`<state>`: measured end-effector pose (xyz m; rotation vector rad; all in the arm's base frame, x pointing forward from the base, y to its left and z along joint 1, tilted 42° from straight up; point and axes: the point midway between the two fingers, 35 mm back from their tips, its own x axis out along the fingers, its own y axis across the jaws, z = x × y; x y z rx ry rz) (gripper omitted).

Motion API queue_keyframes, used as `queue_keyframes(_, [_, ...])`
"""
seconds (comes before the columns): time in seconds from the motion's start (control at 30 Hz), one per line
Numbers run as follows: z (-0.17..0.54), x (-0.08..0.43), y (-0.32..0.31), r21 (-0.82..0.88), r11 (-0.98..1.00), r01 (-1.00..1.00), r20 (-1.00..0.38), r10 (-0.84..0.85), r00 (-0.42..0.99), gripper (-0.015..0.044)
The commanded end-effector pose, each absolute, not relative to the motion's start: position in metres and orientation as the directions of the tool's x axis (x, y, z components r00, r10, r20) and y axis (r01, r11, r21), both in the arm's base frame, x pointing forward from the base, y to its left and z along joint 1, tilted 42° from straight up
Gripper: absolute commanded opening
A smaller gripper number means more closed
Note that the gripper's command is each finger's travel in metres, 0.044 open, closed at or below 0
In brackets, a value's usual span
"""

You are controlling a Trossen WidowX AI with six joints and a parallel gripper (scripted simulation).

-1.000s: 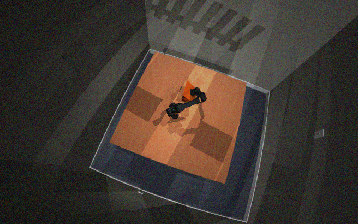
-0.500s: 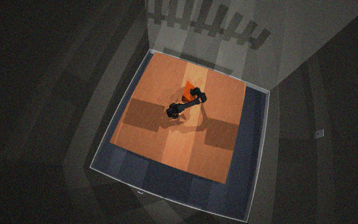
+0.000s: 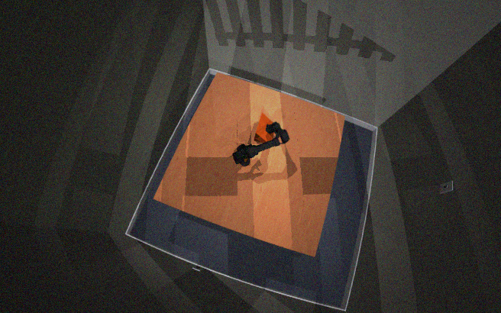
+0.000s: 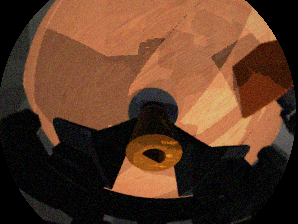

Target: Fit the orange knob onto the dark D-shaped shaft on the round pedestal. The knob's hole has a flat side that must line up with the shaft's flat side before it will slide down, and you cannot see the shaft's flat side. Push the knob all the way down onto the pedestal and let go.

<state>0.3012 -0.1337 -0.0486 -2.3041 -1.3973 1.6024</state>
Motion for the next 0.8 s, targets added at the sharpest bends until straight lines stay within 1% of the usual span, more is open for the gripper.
queue_keyframes(0.0, [-0.048,0.301,-0.134,-0.460,-0.603,0.652,-0.749,0.658,0.081,0.0184])
queue_keyframes(0.33, [-0.048,0.301,-0.134,-0.460,-0.603,0.652,-0.749,0.658,0.081,0.0440])
queue_keyframes(0.63, [-0.047,0.301,-0.136,-0.460,-0.603,0.651,-0.749,0.658,0.081,0.0440])
queue_keyframes(0.77, [-0.014,0.301,-0.168,-0.458,-0.606,0.651,-0.751,0.655,0.081,0.0440])
